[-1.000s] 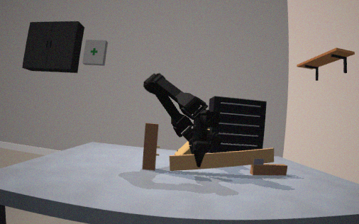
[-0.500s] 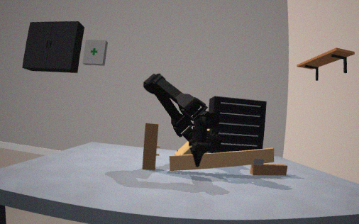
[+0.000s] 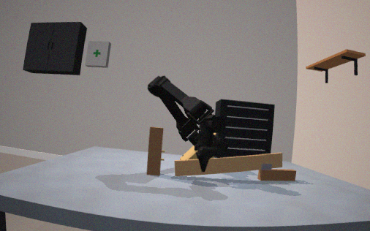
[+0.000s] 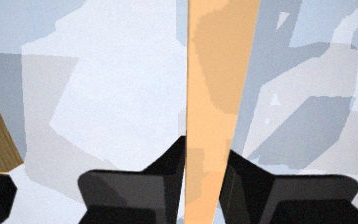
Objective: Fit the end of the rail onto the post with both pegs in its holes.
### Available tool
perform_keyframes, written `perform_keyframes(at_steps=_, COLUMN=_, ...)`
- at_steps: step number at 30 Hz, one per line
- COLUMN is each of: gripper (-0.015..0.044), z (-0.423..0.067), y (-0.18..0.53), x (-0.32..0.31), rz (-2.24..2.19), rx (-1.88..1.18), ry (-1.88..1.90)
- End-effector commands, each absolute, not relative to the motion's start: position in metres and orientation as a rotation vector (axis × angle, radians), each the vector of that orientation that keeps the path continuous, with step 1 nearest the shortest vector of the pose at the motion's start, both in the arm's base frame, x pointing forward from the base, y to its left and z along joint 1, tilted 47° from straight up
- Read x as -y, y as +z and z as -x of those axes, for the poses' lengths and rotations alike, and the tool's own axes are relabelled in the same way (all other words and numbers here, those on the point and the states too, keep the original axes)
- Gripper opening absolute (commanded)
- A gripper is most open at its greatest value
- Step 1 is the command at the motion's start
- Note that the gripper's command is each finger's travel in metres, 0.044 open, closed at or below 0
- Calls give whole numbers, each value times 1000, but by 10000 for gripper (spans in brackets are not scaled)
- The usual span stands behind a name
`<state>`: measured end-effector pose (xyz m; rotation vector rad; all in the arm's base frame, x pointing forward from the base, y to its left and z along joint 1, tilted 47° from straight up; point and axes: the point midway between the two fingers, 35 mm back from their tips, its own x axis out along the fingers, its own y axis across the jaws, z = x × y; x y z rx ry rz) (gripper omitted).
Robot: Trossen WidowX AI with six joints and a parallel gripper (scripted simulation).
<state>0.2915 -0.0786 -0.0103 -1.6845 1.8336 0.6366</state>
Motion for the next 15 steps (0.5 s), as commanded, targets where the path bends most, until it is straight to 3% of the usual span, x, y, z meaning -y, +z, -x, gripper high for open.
perform_keyframes(at_steps=1, gripper=0, z=-291, y=-10, x=80, rz=1687, rx=-1837, ry=635)
perform_keyframes(at_steps=15, gripper=0, z=-292, y=-7, x=75, rz=1686, rx=-1837, ry=635)
